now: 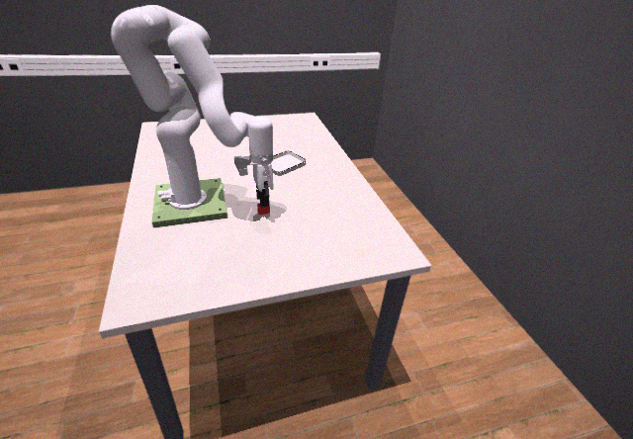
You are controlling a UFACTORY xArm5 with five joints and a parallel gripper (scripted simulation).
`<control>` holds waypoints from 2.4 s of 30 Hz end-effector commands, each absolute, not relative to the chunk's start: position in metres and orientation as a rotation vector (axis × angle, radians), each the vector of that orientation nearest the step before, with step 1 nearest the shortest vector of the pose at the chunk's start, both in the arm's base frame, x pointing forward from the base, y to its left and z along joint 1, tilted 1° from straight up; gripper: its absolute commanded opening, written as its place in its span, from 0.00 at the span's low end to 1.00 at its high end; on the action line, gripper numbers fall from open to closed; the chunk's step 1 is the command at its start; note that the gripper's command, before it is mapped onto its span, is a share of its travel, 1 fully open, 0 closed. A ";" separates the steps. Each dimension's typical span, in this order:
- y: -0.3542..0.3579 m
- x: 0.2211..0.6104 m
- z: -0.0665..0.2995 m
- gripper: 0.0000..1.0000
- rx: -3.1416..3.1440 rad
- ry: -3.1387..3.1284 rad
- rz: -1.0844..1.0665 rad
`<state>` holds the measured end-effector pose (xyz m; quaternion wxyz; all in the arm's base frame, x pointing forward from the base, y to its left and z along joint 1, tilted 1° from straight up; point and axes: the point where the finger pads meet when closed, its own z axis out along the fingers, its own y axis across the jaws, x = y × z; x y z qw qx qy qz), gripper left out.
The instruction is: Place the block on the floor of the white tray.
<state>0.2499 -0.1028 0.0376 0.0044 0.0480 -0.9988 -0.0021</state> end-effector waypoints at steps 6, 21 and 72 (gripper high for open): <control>-0.103 0.251 0.035 0.47 0.150 -3.131 -0.005; -0.103 0.251 0.035 0.47 0.150 -3.131 -0.005; -0.103 0.250 0.000 0.00 0.150 -3.131 -0.005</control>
